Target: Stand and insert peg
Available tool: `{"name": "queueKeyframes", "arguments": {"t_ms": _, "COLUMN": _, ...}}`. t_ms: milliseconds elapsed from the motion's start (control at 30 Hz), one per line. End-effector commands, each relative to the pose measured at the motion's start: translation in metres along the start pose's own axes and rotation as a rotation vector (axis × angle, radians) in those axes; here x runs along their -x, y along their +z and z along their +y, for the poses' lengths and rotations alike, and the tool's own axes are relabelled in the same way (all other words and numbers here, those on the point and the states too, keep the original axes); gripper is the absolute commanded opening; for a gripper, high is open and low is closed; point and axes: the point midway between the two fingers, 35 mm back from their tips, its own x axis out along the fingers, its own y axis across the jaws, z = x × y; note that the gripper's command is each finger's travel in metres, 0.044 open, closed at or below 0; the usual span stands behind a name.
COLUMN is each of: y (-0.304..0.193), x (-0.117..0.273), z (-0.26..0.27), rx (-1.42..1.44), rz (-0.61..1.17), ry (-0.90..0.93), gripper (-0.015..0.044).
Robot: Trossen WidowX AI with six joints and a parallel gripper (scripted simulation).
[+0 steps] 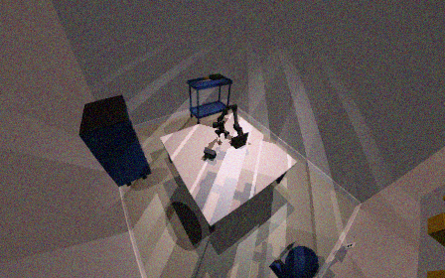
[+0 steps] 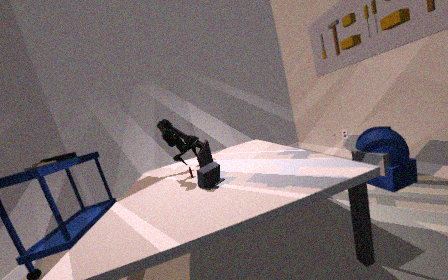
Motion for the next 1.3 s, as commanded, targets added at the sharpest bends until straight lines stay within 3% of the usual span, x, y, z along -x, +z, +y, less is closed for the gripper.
{"name": "queueKeyframes", "arguments": {"t_ms": 0, "y": 0.004, "x": 0.003, "z": -0.007, "rx": 0.015, "rz": 0.084, "ry": -0.103, "gripper": 0.044}}
{"name": "queueKeyframes", "arguments": {"t_ms": 267, "y": 0.014, "x": 0.014, "z": -0.02, "rx": 0.052, "rz": 0.186, "ry": -0.304, "gripper": 0.044}}
{"name": "queueKeyframes", "arguments": {"t_ms": 1267, "y": 0.01, "x": -0.017, "z": -0.03, "rx": 0.09, "rz": 0.193, "ry": -0.304, "gripper": 0.044}}
